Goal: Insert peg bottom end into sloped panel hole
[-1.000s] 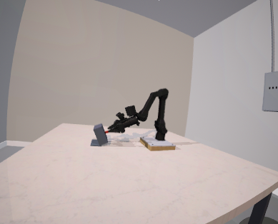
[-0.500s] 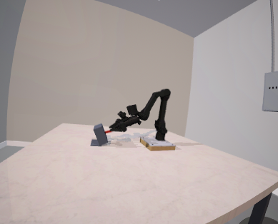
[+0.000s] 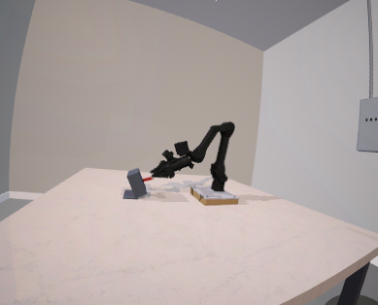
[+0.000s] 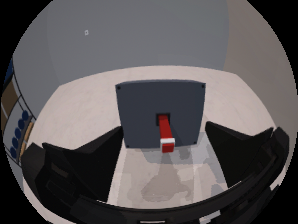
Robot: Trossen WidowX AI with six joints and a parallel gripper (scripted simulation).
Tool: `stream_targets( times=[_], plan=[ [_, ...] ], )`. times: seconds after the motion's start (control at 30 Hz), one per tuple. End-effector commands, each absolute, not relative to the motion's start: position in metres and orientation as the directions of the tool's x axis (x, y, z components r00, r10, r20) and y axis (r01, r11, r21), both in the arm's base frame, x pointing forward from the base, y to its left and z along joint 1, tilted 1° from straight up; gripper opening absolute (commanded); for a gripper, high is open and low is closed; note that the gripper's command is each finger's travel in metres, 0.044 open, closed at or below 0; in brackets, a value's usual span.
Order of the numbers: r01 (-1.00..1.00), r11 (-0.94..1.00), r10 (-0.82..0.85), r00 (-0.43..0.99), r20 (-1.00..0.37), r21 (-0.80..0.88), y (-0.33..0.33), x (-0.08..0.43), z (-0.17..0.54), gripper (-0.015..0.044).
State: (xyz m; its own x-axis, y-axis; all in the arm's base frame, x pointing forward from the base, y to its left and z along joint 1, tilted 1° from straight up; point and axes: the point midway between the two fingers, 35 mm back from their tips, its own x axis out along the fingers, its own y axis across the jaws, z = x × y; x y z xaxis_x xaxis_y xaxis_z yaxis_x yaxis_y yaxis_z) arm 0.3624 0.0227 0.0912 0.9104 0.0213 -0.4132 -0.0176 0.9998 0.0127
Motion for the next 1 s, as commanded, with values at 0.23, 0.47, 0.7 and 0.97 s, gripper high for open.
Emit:
stream_targets(
  times=[0.23,0.47,0.7,0.97],
  plan=[
    [-0.012,1.0,0.018,0.908,-0.419,0.015,0.022,0.354,0.094,0.044],
    [-0.013,1.0,0.018,0.908,-0.418,0.016,0.022,0.349,0.097,0.044],
    [-0.013,1.0,0.018,0.908,-0.418,0.016,0.022,0.345,0.1,0.044],
    [-0.013,1.0,0.019,0.909,-0.417,0.017,0.022,0.34,0.104,0.044]
  ],
)
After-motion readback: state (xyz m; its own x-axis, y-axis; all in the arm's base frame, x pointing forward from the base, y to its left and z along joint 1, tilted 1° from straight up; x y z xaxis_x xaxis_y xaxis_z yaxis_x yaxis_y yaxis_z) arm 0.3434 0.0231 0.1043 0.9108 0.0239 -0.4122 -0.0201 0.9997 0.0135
